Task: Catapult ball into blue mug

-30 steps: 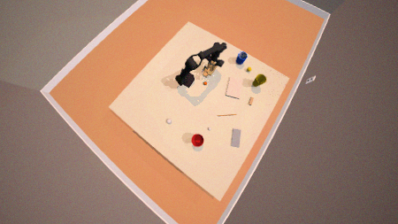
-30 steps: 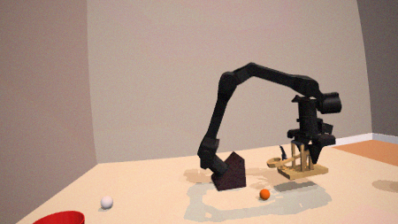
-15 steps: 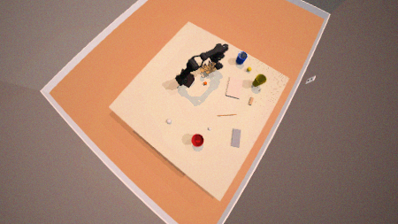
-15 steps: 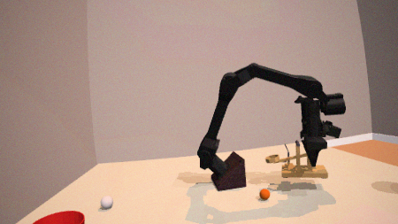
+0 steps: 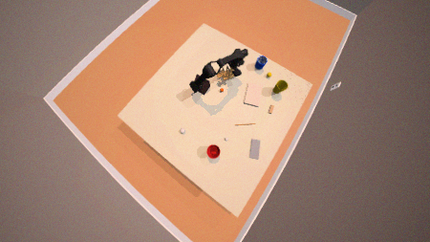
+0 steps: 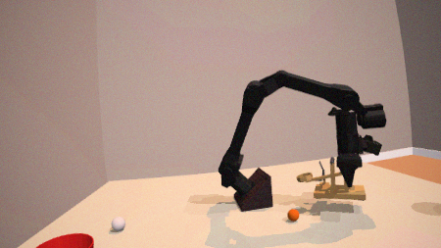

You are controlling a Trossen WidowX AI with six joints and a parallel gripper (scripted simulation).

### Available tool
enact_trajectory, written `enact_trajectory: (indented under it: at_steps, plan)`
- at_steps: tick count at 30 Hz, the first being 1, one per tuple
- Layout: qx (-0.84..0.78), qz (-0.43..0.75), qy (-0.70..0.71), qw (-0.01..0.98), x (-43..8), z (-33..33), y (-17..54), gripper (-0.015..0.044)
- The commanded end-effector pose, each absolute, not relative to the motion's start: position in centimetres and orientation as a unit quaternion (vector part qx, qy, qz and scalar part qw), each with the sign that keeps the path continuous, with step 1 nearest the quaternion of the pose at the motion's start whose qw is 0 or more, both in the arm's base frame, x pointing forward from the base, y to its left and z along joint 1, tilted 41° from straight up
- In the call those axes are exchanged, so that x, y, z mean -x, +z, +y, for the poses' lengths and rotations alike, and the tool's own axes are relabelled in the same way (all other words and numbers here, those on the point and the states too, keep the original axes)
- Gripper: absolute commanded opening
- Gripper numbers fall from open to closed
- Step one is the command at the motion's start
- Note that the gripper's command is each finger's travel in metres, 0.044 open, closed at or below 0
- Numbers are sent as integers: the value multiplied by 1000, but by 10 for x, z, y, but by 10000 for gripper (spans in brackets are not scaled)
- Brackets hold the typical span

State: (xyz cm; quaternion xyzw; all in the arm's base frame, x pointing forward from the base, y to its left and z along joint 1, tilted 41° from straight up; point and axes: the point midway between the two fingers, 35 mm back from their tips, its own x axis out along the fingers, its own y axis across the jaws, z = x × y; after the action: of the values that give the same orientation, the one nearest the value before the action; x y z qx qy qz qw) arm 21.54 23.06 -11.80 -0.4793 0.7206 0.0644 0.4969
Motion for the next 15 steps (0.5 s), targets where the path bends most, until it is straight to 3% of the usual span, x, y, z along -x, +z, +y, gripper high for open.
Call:
enact_trajectory:
  at_steps: [1,15]
  plan:
    - [482,720,63,496,-216,226,-122,0]
    - [482,720,63,496,-215,211,-139,0]
